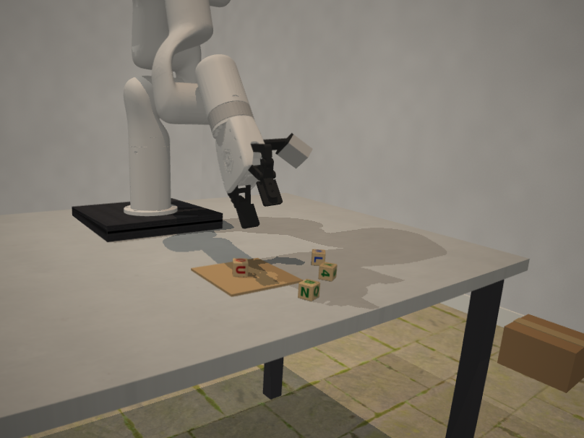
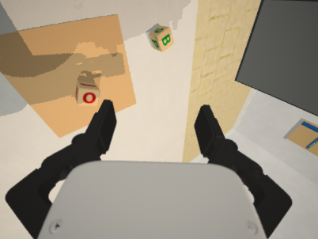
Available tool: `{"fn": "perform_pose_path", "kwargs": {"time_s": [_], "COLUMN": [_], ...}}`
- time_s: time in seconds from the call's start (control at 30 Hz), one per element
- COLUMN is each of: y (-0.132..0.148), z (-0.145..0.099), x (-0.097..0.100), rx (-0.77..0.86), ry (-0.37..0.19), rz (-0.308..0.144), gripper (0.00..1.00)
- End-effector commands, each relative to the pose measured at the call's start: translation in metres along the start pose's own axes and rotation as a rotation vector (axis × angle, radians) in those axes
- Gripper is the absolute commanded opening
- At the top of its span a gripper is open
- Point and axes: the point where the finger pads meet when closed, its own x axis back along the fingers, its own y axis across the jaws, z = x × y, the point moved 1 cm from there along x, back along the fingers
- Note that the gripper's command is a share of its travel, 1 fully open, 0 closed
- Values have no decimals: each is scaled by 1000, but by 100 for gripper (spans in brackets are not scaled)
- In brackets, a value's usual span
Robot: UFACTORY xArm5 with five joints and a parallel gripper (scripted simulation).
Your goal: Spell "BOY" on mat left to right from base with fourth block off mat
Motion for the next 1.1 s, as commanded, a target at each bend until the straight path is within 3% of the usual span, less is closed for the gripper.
{"fn": "perform_pose_path", "kwargs": {"time_s": [0.0,1.07], "y": [-1,-12], "z": [0,-2], "x": [4,22], "rx": [-137,-747], "ry": [5,53], "rz": [-25,-98], "gripper": [100,100]}}
